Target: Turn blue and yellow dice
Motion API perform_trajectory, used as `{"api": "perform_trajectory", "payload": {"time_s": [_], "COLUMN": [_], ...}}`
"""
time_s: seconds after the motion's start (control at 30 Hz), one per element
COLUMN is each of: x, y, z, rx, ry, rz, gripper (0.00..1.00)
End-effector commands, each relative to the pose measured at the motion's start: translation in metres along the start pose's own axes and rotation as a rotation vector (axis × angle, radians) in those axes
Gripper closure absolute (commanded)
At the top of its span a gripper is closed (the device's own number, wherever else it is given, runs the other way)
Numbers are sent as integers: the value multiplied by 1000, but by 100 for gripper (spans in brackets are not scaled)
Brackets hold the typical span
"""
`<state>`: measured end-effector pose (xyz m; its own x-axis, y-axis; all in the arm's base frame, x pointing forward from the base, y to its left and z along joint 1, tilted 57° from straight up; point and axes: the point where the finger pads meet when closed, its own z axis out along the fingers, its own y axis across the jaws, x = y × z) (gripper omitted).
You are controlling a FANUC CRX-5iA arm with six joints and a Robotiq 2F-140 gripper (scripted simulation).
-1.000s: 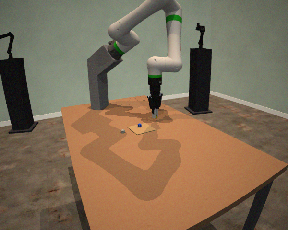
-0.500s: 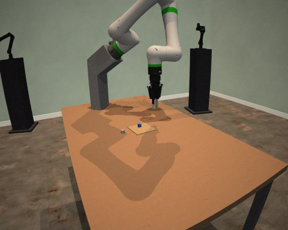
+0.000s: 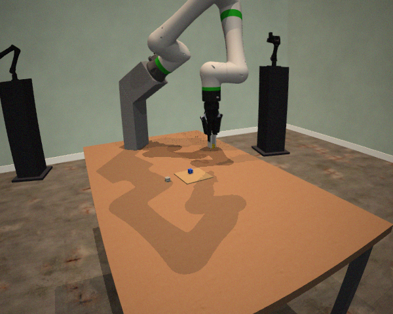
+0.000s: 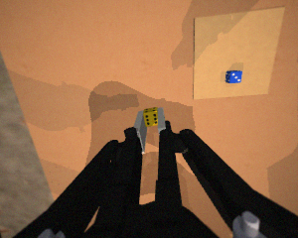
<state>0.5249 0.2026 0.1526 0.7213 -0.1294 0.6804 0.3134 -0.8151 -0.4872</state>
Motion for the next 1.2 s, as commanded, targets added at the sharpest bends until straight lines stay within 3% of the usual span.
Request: {"api": "perform_trajectory", "payload": {"time_s": [0.0,1.17], "x": [0,2], "y": [-1,-7], "z": [1,9], "rx": [-4,-4], "ry": [-2,1], "rz": [157,1238], "gripper": [91,91]}}
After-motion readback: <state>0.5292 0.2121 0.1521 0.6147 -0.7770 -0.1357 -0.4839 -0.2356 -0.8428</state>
